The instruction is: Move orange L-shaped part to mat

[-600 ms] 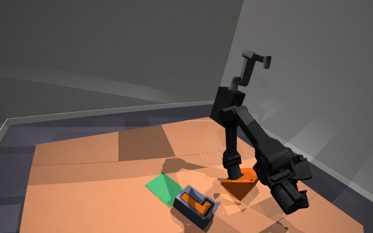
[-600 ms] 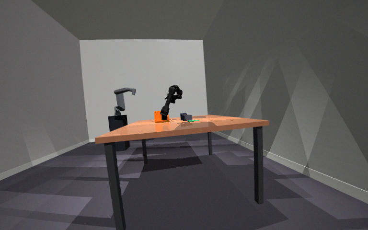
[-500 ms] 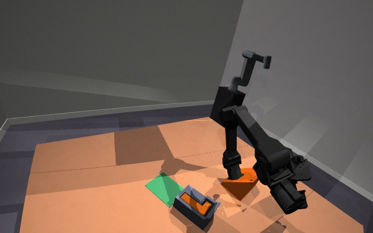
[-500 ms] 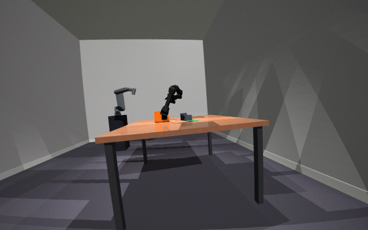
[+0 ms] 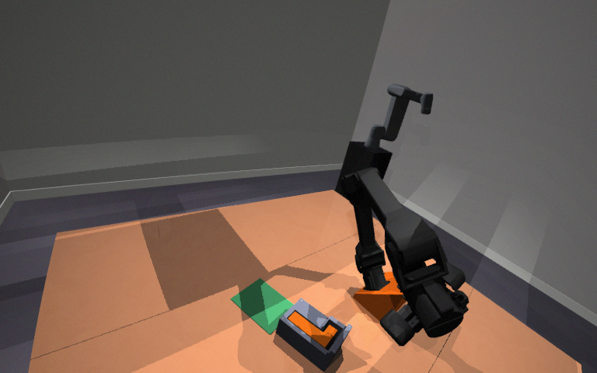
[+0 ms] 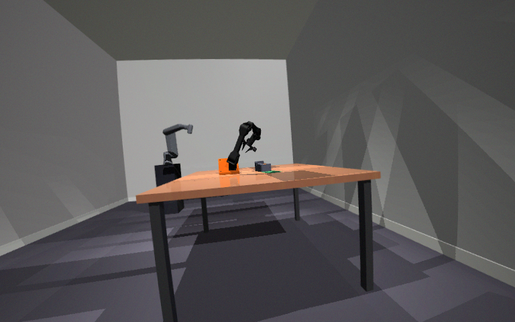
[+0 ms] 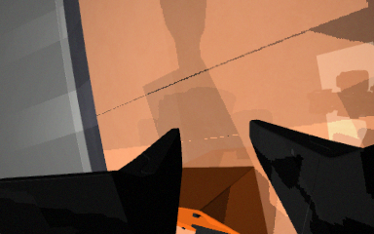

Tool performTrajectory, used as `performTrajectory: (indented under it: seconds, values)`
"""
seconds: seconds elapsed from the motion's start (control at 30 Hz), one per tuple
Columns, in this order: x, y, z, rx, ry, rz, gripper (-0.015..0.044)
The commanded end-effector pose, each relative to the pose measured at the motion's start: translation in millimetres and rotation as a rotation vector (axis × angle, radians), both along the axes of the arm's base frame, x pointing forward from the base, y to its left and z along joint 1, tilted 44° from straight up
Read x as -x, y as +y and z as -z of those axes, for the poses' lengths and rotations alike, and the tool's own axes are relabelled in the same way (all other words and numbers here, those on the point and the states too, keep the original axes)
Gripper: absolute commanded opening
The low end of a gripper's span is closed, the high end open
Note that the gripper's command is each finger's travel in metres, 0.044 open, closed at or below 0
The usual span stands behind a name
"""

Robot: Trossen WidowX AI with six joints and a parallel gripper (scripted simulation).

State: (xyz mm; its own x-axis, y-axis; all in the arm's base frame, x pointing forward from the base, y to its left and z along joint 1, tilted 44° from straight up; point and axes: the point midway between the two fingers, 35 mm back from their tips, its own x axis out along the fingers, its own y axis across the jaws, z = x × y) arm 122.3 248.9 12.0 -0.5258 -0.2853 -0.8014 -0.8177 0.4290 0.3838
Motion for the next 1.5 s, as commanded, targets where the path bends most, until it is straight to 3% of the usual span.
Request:
performTrajectory:
  seconds: [0.0, 0.33, 0.83, 1.1, 1.47]
  values:
    - [-65.2, -50.0, -14.5, 0.385, -0.509, 0.263, 0.0180]
    - [-122.6, -88.7, -46.2, 0.584, -1.029, 0.527, 0.0180]
    - [-123.1, -89.9, -44.7, 0.583, -1.029, 0.527, 0.0180]
    - [-130.3, -137.4, 5.9, 0.584, -1.031, 0.527, 0.0180]
    - [-130.4, -139.6, 8.1, 0.585, -1.031, 0.527, 0.0180]
